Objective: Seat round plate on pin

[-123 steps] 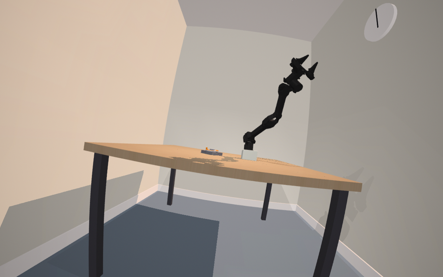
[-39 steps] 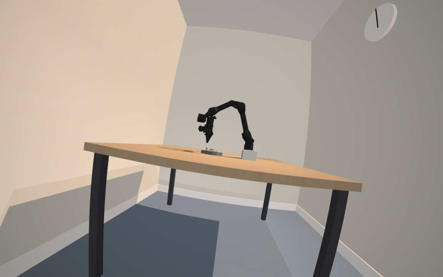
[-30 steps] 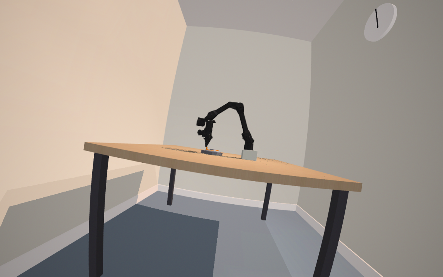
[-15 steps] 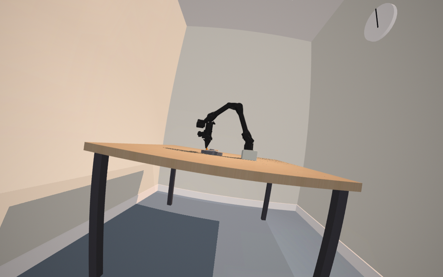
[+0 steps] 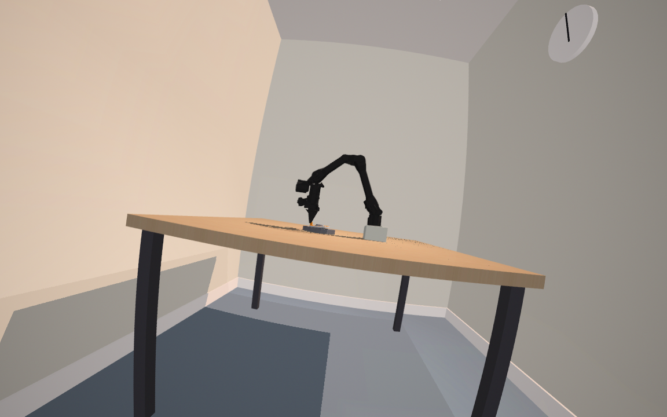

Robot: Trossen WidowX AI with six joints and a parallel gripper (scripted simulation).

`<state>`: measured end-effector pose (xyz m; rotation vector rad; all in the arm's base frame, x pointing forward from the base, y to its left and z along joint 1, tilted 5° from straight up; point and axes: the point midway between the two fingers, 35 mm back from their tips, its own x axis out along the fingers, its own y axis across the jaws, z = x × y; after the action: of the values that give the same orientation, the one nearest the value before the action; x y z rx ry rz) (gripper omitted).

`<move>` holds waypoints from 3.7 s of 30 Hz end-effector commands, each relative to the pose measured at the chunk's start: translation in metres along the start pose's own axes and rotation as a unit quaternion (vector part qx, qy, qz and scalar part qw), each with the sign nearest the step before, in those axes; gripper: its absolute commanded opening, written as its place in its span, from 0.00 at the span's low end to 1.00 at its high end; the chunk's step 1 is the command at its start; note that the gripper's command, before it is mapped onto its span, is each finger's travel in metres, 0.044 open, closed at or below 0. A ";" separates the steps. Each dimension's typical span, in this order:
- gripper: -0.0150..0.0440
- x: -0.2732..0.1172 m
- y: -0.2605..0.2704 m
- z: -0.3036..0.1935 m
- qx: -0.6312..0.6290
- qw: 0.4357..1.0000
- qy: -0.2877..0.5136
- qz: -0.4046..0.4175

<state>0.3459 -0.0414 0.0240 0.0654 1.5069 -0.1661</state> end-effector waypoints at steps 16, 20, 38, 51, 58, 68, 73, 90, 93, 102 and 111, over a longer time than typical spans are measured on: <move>0.25 0.001 -0.008 0.001 0.005 1.000 -0.001 -0.009; 0.25 0.001 -0.009 0.001 0.005 1.000 -0.001 -0.009; 0.25 0.001 -0.011 0.001 0.005 1.000 -0.001 -0.009; 0.25 0.001 -0.014 0.000 0.005 1.000 -0.001 -0.009; 0.25 0.001 -0.017 -0.001 0.005 1.000 -0.001 -0.009; 0.25 0.001 -0.028 -0.006 0.005 1.000 -0.001 -0.010; 0.25 0.001 -0.033 -0.009 0.005 1.000 -0.001 -0.010; 0.25 0.000 -0.047 -0.023 0.005 1.000 0.000 -0.011; 0.25 0.000 -0.048 -0.025 0.005 1.000 0.000 -0.011; 0.25 -0.002 -0.053 -0.033 0.005 1.000 0.000 -0.011; 0.25 -0.003 -0.055 -0.042 0.005 1.000 0.001 -0.011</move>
<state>0.3019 -0.0895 0.0294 0.0598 1.4973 -0.1928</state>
